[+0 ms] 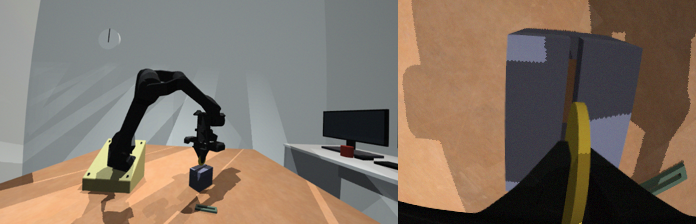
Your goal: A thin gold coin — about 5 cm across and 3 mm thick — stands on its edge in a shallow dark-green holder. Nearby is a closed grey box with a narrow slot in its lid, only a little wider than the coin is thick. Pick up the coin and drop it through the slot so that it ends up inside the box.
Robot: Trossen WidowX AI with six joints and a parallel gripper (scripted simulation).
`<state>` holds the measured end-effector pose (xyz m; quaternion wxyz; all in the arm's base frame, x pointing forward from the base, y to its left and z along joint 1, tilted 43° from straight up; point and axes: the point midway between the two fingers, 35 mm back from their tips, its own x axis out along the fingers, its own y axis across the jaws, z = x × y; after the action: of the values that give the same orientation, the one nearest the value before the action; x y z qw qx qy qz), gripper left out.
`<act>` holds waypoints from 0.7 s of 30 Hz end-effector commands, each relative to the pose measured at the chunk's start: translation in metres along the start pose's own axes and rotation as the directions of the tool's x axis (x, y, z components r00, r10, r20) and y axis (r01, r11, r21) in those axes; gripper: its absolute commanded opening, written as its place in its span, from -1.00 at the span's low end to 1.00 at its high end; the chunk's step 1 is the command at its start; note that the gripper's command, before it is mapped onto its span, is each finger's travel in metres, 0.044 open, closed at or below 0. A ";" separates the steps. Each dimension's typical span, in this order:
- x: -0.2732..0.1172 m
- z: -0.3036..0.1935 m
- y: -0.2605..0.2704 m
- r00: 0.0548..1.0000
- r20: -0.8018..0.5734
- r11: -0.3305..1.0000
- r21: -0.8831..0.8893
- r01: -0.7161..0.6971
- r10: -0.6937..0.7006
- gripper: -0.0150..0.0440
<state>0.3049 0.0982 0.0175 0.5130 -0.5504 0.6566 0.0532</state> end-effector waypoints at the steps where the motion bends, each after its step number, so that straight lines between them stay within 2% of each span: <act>1: 0.002 0.000 -0.001 1.000 -0.001 1.000 -0.005 0.006 -0.006 -0.49; 15: 0.009 0.000 -0.001 1.000 -0.001 1.000 -0.005 0.006 -0.006 -0.49; 21: 0.007 0.000 0.000 1.000 0.000 1.000 0.000 0.000 0.000 0.04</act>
<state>0.3056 0.0929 0.0119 0.5127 -0.5504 0.6567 0.0535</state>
